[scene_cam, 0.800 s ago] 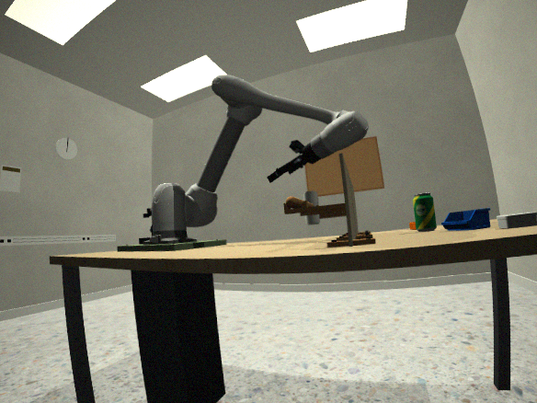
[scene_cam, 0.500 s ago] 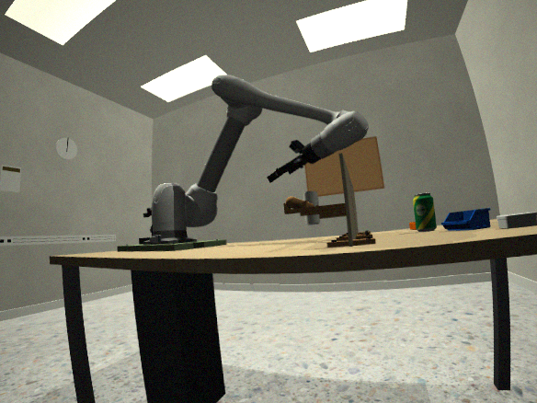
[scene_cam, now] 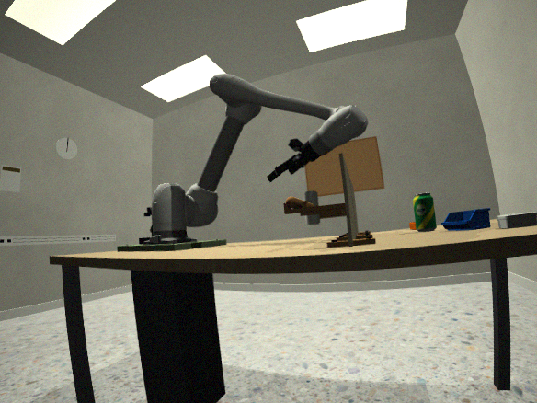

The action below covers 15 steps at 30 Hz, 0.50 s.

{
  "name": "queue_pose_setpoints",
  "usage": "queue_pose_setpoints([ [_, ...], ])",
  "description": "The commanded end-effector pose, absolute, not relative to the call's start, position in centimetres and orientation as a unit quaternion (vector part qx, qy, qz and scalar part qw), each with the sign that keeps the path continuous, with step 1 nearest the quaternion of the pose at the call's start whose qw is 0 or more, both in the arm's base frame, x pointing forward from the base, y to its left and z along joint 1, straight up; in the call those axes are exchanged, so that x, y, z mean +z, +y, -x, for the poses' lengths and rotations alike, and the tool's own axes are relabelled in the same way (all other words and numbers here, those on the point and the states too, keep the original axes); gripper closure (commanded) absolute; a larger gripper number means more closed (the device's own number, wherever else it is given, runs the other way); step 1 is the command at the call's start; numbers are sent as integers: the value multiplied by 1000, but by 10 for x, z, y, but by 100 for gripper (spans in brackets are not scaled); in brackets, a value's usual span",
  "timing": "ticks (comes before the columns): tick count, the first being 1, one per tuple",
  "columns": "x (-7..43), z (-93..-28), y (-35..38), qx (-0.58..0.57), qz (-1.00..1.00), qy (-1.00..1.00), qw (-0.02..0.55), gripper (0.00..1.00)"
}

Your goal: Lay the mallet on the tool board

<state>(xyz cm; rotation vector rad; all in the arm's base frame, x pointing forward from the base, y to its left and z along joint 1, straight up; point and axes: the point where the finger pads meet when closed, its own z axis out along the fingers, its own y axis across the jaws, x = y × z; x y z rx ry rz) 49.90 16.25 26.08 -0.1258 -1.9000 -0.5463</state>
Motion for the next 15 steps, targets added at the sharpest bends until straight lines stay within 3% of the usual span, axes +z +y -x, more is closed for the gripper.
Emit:
queue_pose_setpoints([
  [1, 255, -515, 139, -215, 123, -824, 510, 0],
  [10, 245, -537, 104, -190, 221, -845, 449, 0],
  [15, 236, -558, 72, -164, 307, -853, 388, 0],
])
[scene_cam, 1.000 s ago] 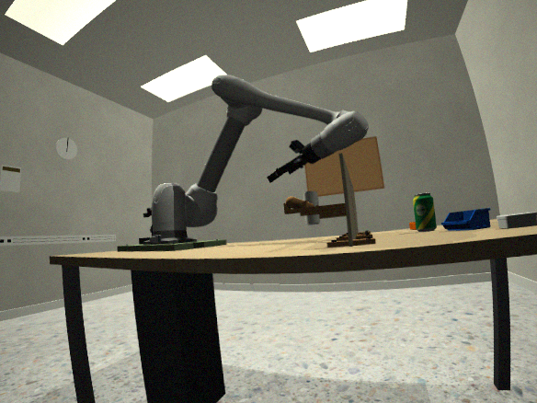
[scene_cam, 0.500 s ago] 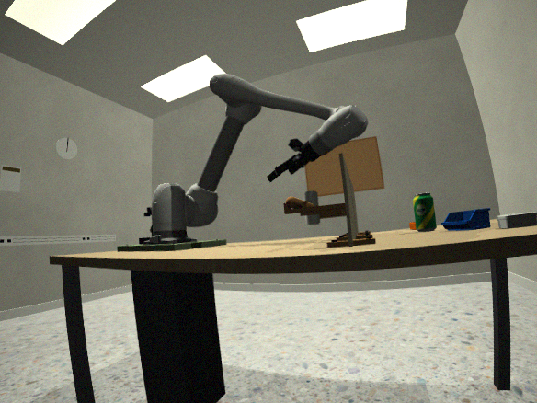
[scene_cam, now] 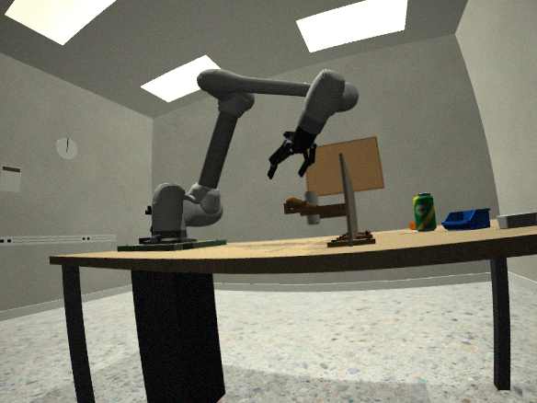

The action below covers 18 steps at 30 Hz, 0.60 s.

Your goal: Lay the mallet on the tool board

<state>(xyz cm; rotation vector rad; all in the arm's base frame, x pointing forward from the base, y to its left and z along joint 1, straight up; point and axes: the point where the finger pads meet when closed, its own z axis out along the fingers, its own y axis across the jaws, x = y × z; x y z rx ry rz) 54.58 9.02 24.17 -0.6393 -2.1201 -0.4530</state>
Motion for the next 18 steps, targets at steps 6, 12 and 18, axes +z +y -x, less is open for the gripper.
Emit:
queue_pose_setpoints([
  [6, 228, -577, 42, -139, 385, -852, 327, 0],
  [12, 223, -590, 23, -122, 434, -846, 284, 0],
  [18, 213, -614, -14, -88, 519, -825, 203, 0],
])
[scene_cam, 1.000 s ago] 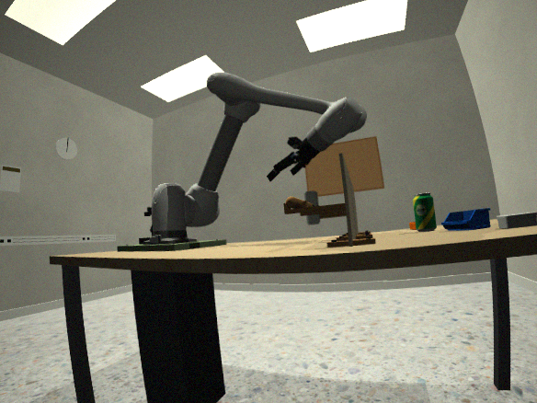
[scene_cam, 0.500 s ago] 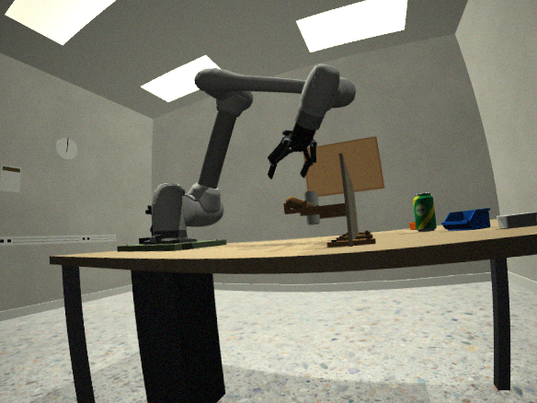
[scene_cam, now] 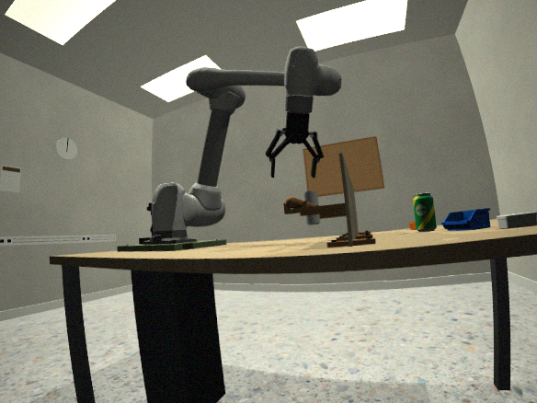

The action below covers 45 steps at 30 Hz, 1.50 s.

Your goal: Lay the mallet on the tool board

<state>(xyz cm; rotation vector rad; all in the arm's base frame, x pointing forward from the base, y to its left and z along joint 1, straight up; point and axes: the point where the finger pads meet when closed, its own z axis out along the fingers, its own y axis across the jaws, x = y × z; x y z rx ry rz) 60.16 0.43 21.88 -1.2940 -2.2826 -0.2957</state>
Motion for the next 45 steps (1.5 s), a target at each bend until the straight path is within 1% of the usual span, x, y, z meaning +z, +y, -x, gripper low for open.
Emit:
queue_pose_setpoints([
  [1, 212, -617, -19, -84, 530, -822, 192, 0],
  [9, 201, -642, -56, -47, 609, -785, 103, 0],
  [11, 201, -642, -56, -47, 609, -785, 103, 0],
  [12, 198, -650, -69, -34, 634, -769, 72, 0],
  [19, 190, -669, -97, -7, 684, -729, 4, 0],
  [30, 189, -671, -100, -5, 688, -726, -2, 0],
  [31, 181, -670, -100, -4, 688, -725, -2, 0],
  [33, 147, -668, -100, 0, 689, -725, -1, 0],
  [40, 91, -668, -100, 0, 689, -724, -1, 0],
  [45, 89, -668, -100, 0, 689, -724, -1, 0],
])
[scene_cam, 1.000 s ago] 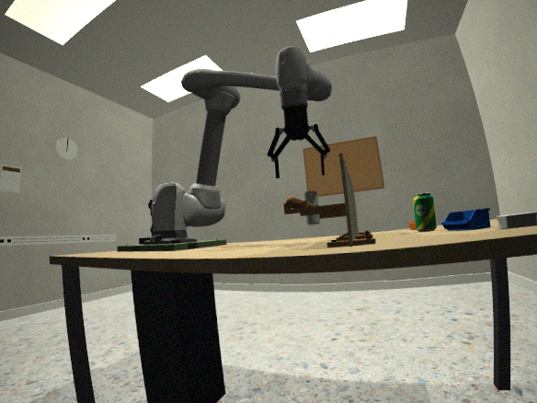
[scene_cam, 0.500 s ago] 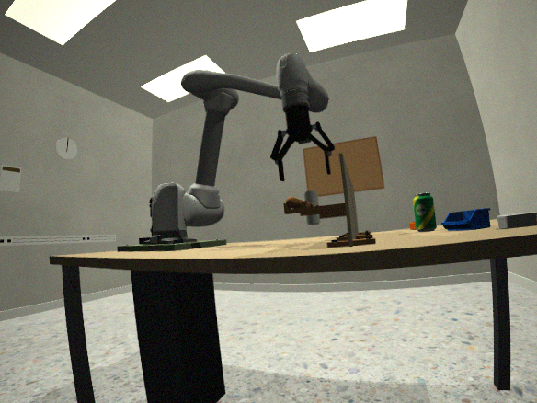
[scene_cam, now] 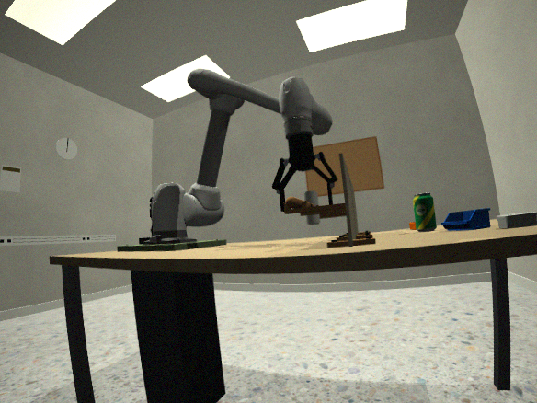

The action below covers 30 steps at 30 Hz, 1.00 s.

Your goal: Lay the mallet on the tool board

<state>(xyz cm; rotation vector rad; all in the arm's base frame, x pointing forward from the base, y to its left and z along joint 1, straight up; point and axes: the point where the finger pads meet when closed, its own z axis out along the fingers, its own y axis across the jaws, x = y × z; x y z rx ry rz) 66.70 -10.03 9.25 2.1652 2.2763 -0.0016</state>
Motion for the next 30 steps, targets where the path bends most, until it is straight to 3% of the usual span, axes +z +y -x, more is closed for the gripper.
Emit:
queue_pose_setpoints([
  [1, 89, -668, -100, 0, -689, 724, 1, 0],
  [8, 89, -668, -100, 0, -689, 724, 1, 0],
  [9, 89, -668, -100, 0, -689, 724, 1, 90],
  [30, 89, -668, -100, 0, -689, 724, 1, 90],
])
